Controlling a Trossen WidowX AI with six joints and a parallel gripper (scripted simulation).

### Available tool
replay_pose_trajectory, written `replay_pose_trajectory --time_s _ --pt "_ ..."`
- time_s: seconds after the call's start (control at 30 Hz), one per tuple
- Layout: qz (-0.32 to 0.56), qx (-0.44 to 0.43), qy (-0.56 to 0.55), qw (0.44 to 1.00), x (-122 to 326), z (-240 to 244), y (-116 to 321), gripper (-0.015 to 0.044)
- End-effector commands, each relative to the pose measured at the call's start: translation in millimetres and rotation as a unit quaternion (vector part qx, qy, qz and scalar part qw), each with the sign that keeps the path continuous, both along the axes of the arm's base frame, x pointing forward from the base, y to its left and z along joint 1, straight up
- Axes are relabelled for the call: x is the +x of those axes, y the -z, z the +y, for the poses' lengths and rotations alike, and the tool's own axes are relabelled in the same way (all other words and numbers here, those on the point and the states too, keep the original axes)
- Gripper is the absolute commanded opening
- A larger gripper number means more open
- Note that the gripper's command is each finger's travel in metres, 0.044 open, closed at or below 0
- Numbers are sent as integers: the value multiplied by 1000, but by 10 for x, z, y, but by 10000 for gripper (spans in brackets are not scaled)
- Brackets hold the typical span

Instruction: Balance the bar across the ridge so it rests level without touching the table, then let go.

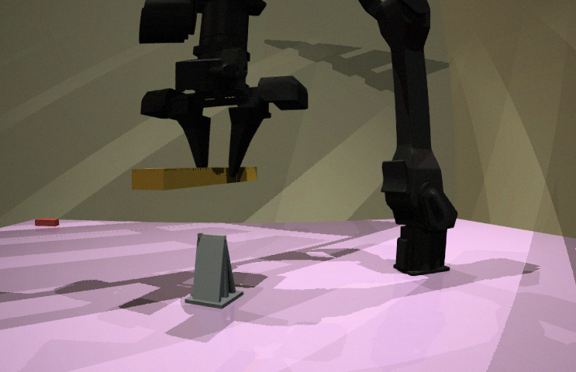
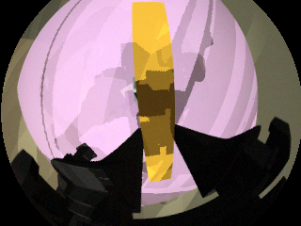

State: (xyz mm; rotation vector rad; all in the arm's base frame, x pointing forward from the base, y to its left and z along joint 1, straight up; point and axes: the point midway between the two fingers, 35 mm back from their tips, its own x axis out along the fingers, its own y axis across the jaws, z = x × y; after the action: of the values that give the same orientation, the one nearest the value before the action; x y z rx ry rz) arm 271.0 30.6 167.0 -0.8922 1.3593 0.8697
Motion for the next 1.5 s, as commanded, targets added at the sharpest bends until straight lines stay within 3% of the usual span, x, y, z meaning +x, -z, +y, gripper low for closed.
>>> replay_pose_trajectory --time_s 0.0,1.0,1.47 --pt "1 2 9 1000 -36 125 -4 0" --pt "1 2 11 1000 -38 155 423 0" --pt "1 2 11 1000 -38 156 430 0"
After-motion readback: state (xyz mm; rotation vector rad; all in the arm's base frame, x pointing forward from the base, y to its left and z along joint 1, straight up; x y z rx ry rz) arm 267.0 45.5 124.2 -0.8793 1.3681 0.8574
